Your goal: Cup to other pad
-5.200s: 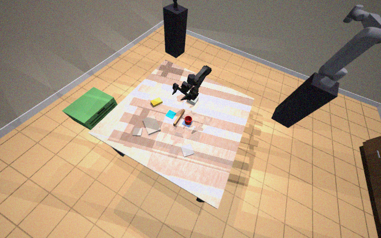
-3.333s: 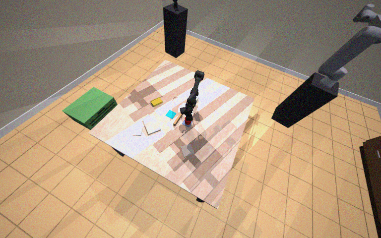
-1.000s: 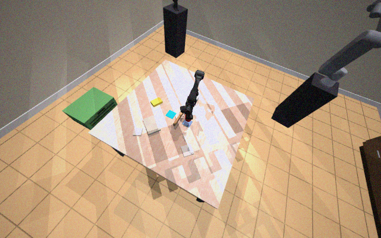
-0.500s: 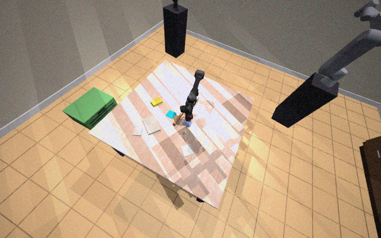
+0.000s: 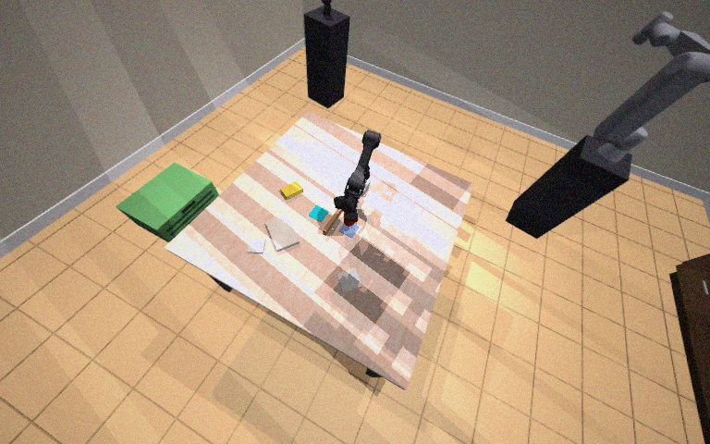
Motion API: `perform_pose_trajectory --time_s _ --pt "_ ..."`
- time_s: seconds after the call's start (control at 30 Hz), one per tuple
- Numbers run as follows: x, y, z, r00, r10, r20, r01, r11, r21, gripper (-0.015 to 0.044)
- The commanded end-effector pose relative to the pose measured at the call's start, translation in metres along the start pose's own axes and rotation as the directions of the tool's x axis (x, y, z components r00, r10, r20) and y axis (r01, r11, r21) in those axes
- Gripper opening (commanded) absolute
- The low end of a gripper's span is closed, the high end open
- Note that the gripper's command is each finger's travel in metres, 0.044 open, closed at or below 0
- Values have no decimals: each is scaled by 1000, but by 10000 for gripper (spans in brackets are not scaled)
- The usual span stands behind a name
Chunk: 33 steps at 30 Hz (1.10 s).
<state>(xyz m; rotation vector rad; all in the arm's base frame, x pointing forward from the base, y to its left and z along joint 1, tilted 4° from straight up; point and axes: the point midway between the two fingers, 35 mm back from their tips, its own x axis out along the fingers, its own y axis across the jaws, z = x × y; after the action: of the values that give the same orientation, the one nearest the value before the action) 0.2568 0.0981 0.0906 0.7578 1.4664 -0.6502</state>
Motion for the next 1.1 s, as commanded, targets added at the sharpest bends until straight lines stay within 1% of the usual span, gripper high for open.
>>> perform_pose_trajectory --time_s 0.0,1.07 --pt "0 -4 7 1000 2 -2 -2 1000 1 0" --pt "-2 -34 63 1000 0 1 0 1000 0 0"
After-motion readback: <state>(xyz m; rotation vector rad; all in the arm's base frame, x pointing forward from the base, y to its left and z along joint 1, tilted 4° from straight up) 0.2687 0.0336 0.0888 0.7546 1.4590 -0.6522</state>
